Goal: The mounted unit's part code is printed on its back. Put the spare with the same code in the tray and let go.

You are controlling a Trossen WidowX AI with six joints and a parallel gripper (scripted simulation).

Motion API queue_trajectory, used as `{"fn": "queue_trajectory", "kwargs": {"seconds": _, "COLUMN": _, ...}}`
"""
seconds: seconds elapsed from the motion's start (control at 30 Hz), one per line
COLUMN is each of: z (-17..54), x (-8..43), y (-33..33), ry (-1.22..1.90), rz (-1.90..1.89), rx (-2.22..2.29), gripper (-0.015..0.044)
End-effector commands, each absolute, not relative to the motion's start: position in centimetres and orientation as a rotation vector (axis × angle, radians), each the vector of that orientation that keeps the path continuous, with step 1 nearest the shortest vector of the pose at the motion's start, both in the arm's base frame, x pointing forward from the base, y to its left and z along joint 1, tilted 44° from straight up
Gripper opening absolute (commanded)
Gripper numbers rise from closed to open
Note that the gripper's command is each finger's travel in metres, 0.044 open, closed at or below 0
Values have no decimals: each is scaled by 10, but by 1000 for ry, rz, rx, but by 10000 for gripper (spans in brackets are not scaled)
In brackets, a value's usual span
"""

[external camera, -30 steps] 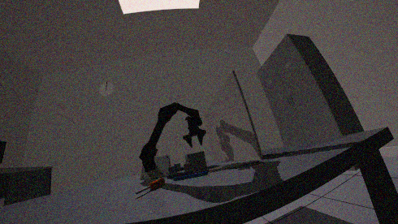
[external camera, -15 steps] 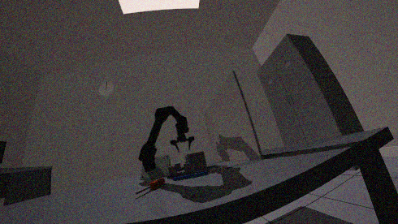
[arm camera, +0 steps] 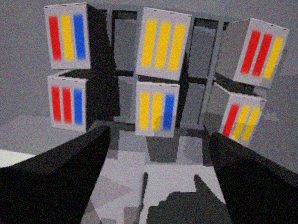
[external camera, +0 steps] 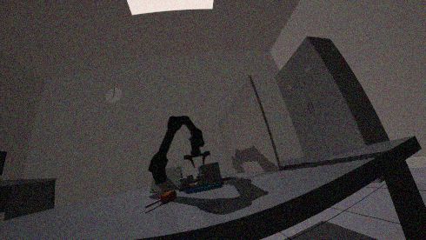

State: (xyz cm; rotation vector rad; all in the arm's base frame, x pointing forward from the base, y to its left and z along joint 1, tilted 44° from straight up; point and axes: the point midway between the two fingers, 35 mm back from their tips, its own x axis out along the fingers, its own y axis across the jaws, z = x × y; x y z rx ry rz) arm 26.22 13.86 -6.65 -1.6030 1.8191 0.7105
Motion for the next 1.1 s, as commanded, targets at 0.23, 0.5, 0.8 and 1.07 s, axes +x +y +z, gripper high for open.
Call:
{"fn": "queue_trajectory", "kwargs": {"seconds": 0.23, "z": -80, "x": 262, "y": 127, "ry": 1820, "rz": 712, "rx": -1609, "gripper": 300}}
{"fn": "queue_trajectory", "kwargs": {"seconds": 0.5, "z": -89, "x": 261, "y": 118, "ry": 1820, "rz": 711, "rx": -1609, "gripper": 300}}
{"fn": "queue_trajectory", "kwargs": {"seconds": 0.8, "z": -100, "x": 259, "y": 108, "ry": 1820, "rz": 711, "rx": -1609, "gripper": 300}}
{"fn": "queue_trajectory", "kwargs": {"seconds": 1.07, "z": -109, "x": 257, "y": 99, "ry": 1820, "rz": 710, "rx": -1610, "gripper": 300}}
